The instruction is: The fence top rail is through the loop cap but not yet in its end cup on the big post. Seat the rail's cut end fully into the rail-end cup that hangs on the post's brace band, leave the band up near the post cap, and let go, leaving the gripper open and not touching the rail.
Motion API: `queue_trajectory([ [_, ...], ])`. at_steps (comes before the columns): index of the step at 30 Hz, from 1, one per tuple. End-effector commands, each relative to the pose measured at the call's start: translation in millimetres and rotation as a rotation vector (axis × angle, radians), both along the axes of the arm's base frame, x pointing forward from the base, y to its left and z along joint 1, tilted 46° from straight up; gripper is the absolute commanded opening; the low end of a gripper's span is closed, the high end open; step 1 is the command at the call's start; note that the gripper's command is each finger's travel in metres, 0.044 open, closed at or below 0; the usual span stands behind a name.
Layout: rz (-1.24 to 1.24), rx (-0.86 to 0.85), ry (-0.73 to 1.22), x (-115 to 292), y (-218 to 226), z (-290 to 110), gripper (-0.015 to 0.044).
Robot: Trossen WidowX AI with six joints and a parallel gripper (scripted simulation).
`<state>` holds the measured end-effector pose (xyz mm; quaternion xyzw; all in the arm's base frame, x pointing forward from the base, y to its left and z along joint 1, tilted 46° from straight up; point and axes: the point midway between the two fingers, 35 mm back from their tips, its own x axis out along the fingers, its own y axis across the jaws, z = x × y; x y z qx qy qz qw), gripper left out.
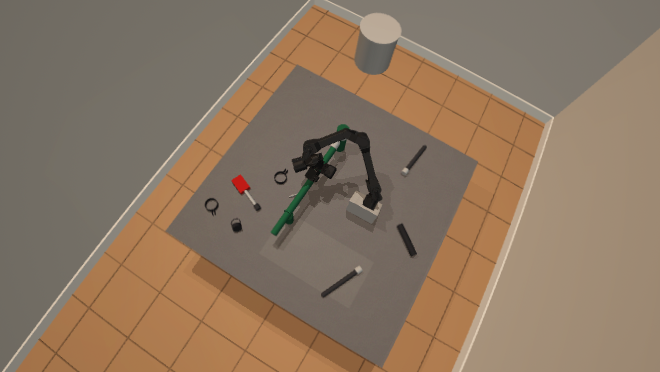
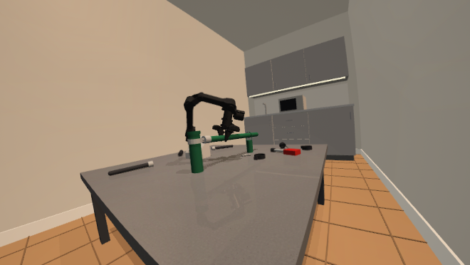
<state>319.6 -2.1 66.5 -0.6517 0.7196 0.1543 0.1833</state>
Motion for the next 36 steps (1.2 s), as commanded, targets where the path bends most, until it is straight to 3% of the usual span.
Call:
queue_trajectory([
  [1,0.018,-0.016,-0.011,5,0,12,0.0],
  [36,0.018,-0.017,-0.011,4,-9,19,0.0],
])
